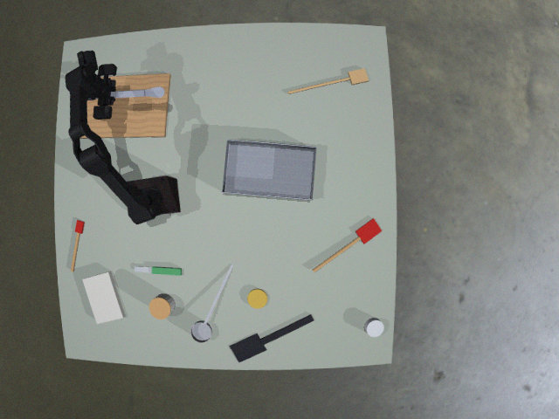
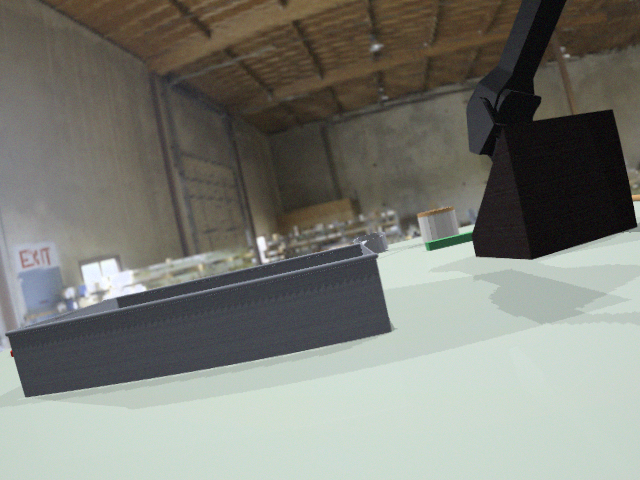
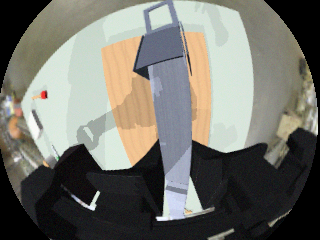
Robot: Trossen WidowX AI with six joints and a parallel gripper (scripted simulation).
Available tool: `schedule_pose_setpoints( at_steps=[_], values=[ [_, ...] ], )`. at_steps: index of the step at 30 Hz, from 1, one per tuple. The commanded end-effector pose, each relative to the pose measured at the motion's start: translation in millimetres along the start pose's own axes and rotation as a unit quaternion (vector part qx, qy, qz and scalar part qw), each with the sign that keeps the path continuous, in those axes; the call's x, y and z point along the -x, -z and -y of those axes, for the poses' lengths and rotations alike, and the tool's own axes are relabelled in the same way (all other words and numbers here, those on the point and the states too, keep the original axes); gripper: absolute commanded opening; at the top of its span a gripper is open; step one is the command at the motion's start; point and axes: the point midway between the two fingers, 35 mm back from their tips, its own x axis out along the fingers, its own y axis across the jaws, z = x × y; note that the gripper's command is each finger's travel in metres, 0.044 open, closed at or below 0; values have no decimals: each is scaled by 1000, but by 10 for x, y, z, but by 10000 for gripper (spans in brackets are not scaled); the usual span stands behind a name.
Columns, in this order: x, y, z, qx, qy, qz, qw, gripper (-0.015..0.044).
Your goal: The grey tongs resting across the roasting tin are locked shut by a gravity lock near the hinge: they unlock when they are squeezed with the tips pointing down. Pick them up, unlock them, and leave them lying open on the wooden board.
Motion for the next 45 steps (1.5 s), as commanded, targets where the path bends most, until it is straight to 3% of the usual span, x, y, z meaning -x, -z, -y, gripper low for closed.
schedule_pose_setpoints(
  at_steps=[1,43,45],
  values=[
    [-65,-12,5,-2,1,3,1000,-150],
    [-674,11,-45,-2,1,3,1000,-150],
    [-666,22,-51,0,-1,0,1000,-97]
  ],
)
